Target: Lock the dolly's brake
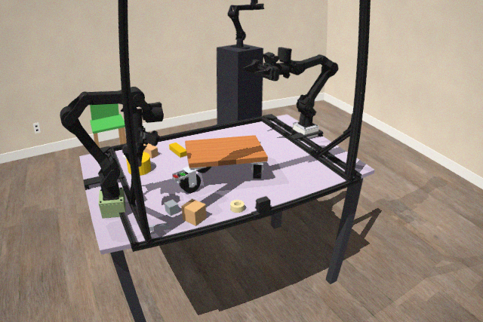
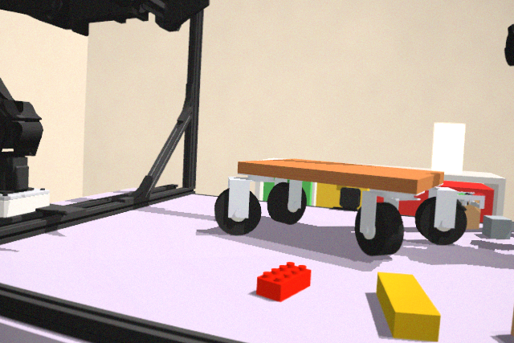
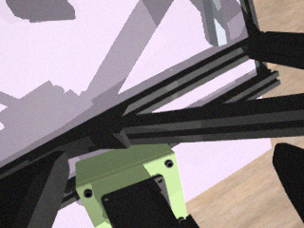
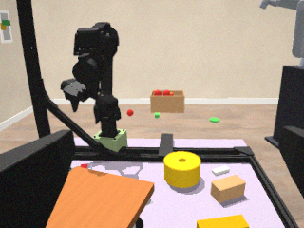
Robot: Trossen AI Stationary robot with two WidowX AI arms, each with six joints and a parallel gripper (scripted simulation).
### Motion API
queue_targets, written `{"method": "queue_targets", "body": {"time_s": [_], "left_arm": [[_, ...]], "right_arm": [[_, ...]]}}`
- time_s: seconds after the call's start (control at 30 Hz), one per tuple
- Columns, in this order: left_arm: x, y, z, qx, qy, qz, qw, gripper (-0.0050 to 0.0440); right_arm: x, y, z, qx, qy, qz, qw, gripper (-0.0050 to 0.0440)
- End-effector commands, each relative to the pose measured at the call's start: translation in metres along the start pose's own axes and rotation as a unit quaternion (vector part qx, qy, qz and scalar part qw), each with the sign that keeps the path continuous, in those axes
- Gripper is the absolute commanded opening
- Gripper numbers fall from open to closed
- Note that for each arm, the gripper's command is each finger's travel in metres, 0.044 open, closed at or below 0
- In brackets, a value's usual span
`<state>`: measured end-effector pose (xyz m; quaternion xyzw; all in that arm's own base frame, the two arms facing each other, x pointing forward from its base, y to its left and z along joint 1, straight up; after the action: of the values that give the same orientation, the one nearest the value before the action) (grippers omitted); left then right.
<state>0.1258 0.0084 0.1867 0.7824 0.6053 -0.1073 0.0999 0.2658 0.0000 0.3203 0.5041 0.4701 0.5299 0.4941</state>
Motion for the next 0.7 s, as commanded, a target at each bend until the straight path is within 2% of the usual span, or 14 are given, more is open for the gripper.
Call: {"method": "queue_targets", "body": {"time_s": [0.0,0.53,0.67], "left_arm": [[0.000,0.000,0.000,0.000,0.000,0.000,1.000,0.0440],[0.000,0.000,0.000,0.000,0.000,0.000,1.000,0.0440],[0.007,0.010,-0.001,0.002,0.013,-0.027,1.000,0.0344]], "right_arm": [[0.000,0.000,0.000,0.000,0.000,0.000,1.000,0.0440],[0.000,0.000,0.000,0.000,0.000,0.000,1.000,0.0440],[-0.019,0.010,-0.009,0.002,0.000,-0.003,1.000,0.0440]]}}
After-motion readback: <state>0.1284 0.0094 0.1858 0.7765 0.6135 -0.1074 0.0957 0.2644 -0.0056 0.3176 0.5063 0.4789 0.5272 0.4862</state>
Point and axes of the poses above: on each arm, the point midway between the two fingers, 35 mm back from their tips, its own z axis out along the fingers, its own x axis across the jaws, y = z × x, the point moved 5 cm from there along -z, back along the fingers, and after that the axes turned 4 degrees about z, right-handed, at the moved point
